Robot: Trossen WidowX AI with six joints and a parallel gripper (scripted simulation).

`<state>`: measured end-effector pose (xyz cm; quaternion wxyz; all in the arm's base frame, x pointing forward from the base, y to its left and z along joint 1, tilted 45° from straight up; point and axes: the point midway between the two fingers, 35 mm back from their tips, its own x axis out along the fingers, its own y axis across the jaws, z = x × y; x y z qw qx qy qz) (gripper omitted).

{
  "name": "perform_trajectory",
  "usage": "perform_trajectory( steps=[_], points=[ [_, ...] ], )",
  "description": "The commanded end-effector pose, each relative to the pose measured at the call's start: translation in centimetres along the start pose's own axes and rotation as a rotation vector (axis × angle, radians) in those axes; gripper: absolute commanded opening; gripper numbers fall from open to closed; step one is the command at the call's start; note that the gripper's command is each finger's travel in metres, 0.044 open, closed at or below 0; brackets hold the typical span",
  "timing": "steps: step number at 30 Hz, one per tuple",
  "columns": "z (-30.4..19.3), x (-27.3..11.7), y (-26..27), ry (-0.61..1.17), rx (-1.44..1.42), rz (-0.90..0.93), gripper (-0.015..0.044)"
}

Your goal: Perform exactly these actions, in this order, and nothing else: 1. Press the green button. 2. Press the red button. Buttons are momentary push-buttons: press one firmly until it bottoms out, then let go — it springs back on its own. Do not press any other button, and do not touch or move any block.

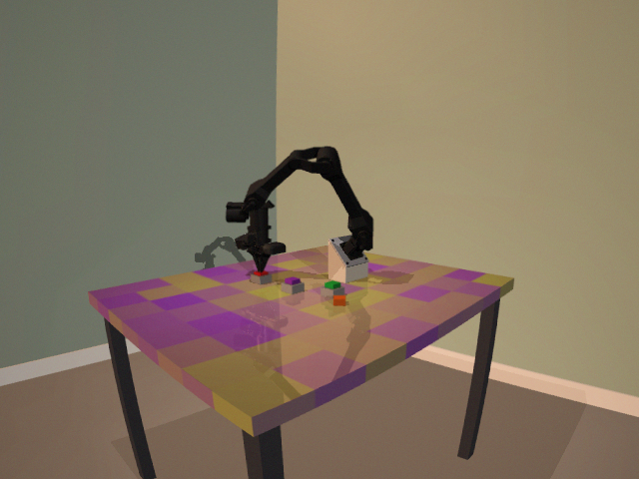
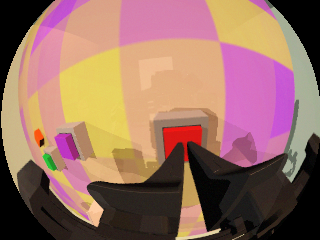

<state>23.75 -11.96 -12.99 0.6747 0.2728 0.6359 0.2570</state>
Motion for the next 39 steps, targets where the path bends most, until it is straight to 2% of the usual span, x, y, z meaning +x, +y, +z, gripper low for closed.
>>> perform_trajectory(
  steps=[1,14,18,21,25,30,35,39],
  points=[
    [0.0,0.2,0.1,-0.001,0.008,0.005,0.0020],
    [0.0,0.2,0.1,-0.001,0.008,0.005,0.0020],
    [0.0,-2.9,0.0,-0.001,0.008,0.003,0.0020],
    [-0.1,-3.2,0.0,-0.001,0.009,0.004,0.0020],
    [2.3,-4.8,3.4,0.000,0.015,-0.017,0.0125],
    [5.7,-7.1,11.7,-0.004,0.022,-0.043,0.0256],
    [6.6,-8.4,20.8,-0.010,0.022,-0.042,0.0387],
    [5.4,-9.0,28.2,-0.011,0.019,-0.024,0.0400]
  ],
)
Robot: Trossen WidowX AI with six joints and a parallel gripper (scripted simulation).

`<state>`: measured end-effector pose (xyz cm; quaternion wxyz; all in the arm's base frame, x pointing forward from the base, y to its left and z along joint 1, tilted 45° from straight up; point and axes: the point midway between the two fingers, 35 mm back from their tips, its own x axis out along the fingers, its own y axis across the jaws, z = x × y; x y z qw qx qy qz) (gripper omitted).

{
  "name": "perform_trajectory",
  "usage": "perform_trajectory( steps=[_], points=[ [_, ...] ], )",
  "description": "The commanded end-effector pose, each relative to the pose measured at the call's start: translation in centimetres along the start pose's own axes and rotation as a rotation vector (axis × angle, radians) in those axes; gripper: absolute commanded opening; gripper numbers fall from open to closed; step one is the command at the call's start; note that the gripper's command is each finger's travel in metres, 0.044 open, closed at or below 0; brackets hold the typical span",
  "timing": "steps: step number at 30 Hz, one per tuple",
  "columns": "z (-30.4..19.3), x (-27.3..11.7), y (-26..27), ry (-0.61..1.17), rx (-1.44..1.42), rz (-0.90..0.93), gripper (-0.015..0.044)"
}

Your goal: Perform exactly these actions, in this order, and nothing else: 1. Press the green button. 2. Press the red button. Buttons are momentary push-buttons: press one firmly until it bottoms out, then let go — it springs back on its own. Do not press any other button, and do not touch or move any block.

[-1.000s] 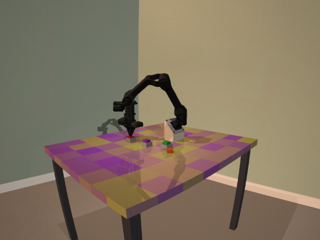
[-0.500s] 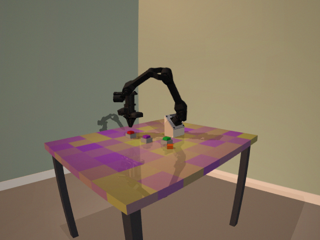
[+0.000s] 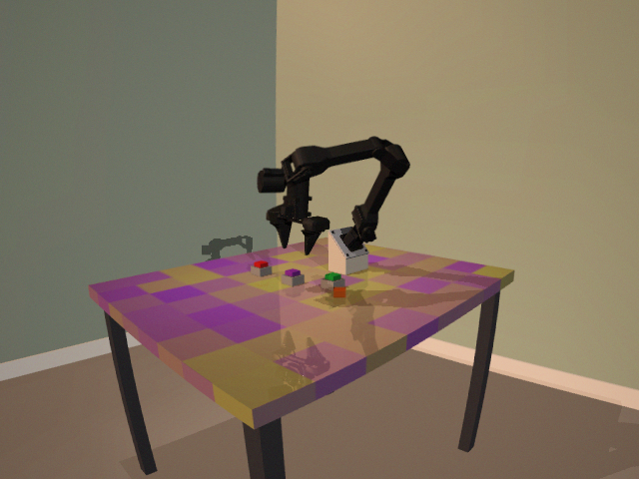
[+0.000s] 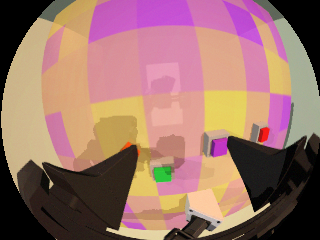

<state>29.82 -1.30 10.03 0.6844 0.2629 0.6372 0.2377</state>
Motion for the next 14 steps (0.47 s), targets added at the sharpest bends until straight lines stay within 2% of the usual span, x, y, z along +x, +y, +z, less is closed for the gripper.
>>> perform_trajectory(
  steps=[1,6,14],
  points=[
    [-1.8,-0.7,6.2,0.006,0.011,0.027,0.0400],
    [-5.5,-1.7,13.2,0.017,0.005,0.065,0.0400],
    [-5.7,-1.7,13.4,0.018,0.005,0.067,0.0400]
  ],
)
